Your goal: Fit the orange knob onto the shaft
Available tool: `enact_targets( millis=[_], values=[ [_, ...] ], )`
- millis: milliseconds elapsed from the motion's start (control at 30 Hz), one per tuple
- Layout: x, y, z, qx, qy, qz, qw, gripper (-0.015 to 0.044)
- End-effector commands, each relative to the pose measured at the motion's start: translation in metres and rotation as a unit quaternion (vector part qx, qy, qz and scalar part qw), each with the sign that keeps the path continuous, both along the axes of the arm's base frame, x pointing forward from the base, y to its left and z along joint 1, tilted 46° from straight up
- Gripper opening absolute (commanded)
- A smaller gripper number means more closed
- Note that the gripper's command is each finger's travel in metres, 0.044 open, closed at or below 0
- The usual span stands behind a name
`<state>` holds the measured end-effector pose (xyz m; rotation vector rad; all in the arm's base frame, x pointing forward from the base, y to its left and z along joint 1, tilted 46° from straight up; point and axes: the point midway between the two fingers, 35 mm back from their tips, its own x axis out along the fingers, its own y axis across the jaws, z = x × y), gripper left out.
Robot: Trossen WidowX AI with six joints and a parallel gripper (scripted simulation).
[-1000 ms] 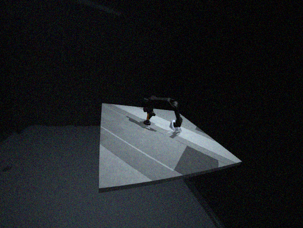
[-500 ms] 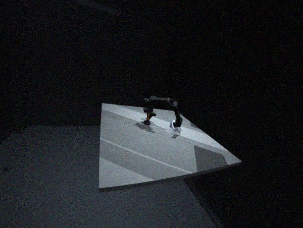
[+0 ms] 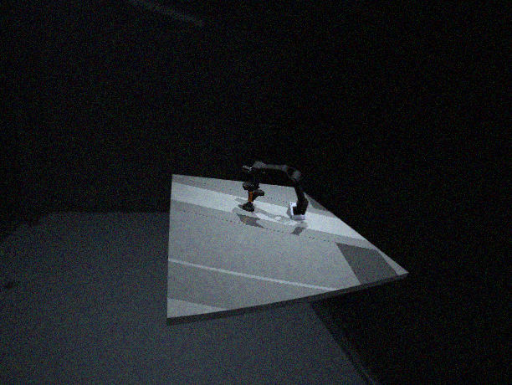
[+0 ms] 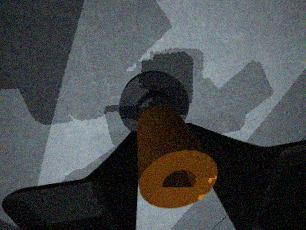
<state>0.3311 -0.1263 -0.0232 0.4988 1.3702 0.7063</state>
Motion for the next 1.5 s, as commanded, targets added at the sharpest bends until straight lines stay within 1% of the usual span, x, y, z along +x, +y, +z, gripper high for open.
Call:
enact_targets(
  millis=[0,100,900,967,1133,1467],
  values=[
    [0.0010,-0.0013,0.0014,-0.003,-0.033,0.030,0.999,0.0000],
    [0.0010,-0.0009,-0.0003,-0.005,-0.063,0.060,0.996,0.0000],
    [0.0017,-0.0022,0.0003,-0.005,-0.063,0.060,0.996,0.0000],
    [0.0018,-0.0024,0.0004,-0.006,-0.072,0.069,0.995,0.0000],
    [0.0018,-0.0042,-0.0003,-0.011,-0.133,0.129,0.983,0.0000],
    [-0.0004,-0.0019,-0.0016,-0.011,-0.136,0.133,0.982,0.0000]
  ],
)
